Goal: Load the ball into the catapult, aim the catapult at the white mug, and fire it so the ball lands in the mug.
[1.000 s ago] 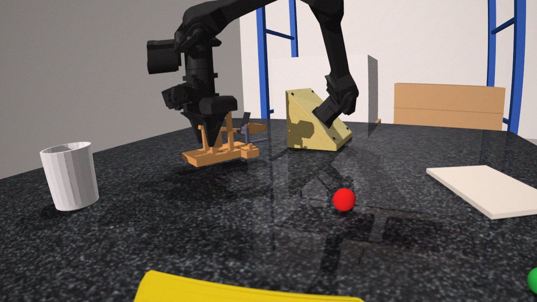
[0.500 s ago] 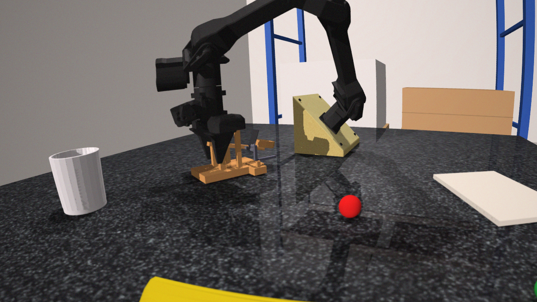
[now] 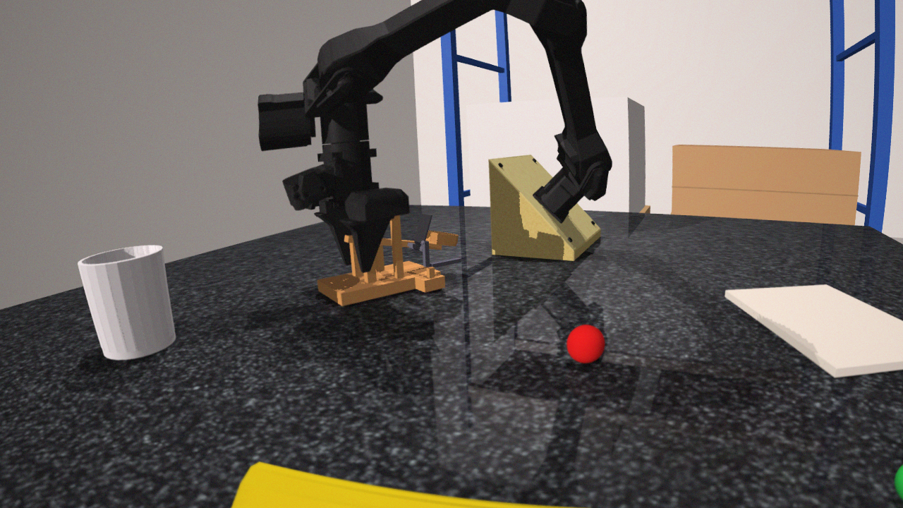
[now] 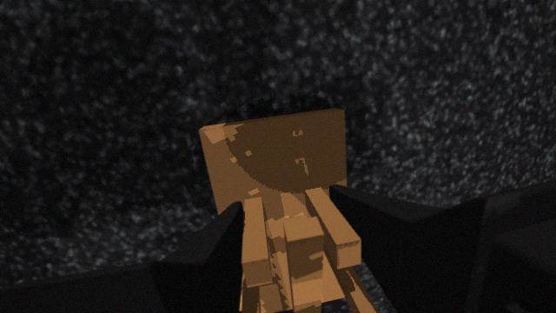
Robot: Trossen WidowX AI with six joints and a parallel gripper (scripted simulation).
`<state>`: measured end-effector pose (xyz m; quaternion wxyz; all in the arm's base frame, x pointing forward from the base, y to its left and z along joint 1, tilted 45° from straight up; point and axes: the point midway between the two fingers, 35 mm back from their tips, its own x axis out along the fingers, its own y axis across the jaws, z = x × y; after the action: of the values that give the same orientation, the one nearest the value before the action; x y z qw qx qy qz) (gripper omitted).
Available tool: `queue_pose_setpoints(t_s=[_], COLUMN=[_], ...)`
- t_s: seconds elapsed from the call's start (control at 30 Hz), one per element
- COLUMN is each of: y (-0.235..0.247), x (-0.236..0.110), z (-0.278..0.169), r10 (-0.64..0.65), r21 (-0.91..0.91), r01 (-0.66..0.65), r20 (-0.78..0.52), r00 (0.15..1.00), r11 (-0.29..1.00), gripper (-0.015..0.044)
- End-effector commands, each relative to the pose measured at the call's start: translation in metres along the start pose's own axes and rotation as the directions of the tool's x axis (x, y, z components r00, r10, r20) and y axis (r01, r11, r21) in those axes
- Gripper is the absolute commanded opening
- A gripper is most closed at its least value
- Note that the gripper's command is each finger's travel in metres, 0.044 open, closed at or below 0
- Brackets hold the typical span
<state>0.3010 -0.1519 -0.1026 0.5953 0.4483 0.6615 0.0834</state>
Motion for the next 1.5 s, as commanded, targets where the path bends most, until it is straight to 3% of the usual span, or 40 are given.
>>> queue_pose_setpoints(t_s=[0.0,0.13,0.2,0.37,0.63,0.87,0.97,1.0,1.17,1.47], y=[0.000,0.000,-0.001,-0.001,-0.001,-0.002,-0.002,0.001,0.076,0.207], x=[-0.001,-0.003,-0.025,-0.098,-0.083,-0.141,-0.143,-0.126,-0.110,-0.071], z=[0.001,0.001,0.004,-0.001,0.002,-0.003,-0.003,0.000,0.012,-0.003], r10=[0.000,-0.001,-0.003,-0.004,-0.001,-0.002,-0.002,0.001,-0.036,-0.037], r21=[-0.003,-0.003,-0.001,0.001,0.006,0.021,0.022,0.020,-0.071,-0.247], r01=[0.000,0.001,0.003,0.004,0.001,0.001,0.001,-0.001,0.038,0.047], r20=[0.002,0.002,0.003,0.001,0.003,0.017,0.017,0.008,0.027,0.044], r00=[1.000,1.000,1.000,1.000,1.000,1.000,1.000,1.000,0.999,0.998], r11=[1.000,1.000,1.000,1.000,1.000,1.000,1.000,1.000,0.997,0.968], gripper=[0.0289,0.0394,0.0440,0.0440,0.0440,0.0440,0.0440,0.0414,0.0300,0.0300])
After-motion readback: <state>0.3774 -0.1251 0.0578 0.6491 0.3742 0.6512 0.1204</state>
